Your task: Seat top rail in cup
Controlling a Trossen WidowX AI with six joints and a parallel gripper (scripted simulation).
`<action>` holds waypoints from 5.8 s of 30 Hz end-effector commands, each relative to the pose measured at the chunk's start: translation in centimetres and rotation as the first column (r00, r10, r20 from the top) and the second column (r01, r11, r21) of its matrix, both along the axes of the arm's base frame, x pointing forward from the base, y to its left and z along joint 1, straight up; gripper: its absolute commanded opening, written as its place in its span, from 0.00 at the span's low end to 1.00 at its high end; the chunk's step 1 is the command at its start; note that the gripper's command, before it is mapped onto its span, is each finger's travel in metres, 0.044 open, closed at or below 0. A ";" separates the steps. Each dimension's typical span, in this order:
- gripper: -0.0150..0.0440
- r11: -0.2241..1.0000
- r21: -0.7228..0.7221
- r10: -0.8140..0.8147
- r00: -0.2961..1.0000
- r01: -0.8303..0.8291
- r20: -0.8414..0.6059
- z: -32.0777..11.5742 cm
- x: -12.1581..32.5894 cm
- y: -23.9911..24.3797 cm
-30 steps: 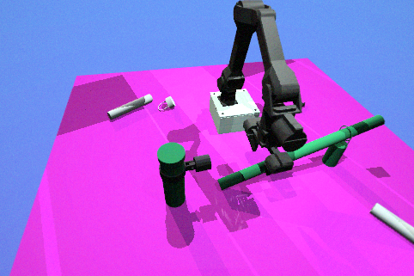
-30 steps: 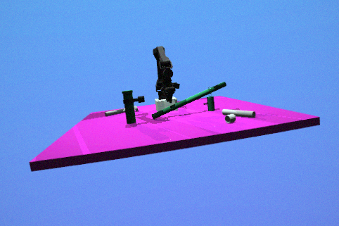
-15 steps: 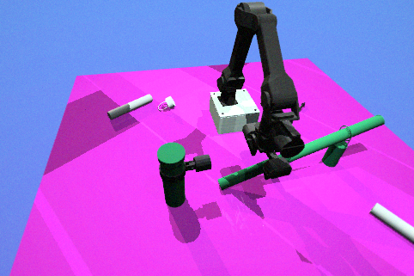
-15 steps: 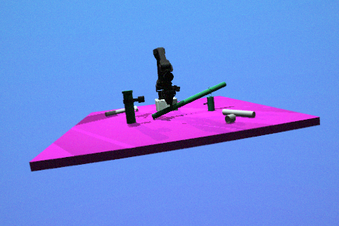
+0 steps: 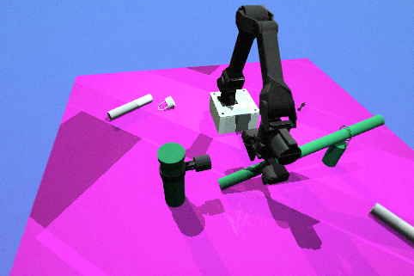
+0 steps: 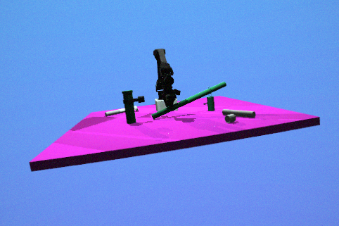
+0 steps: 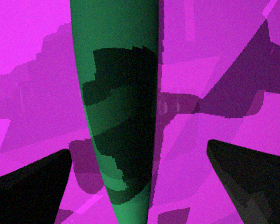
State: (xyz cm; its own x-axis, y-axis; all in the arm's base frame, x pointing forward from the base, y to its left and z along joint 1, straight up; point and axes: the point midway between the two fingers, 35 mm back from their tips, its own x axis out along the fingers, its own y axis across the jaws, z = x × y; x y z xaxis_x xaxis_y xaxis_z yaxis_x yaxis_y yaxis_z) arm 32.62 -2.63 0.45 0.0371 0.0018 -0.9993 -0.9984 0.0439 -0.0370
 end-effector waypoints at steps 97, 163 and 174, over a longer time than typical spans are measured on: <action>0.25 0.965 -0.262 -0.019 0.999 0.009 -0.035 6.4 -1.0 -1.4; 0.25 0.968 -0.251 -0.012 0.998 -0.003 -0.057 6.4 -1.1 -3.4; 0.25 0.967 -0.255 -0.010 0.998 -0.005 -0.057 6.5 -1.0 -3.4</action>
State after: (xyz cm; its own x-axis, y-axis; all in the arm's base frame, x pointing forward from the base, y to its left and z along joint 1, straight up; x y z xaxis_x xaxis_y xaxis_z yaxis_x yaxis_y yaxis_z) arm 31.47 -5.91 6.69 -0.0232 -0.2461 -0.9690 -0.9988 0.0469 0.0119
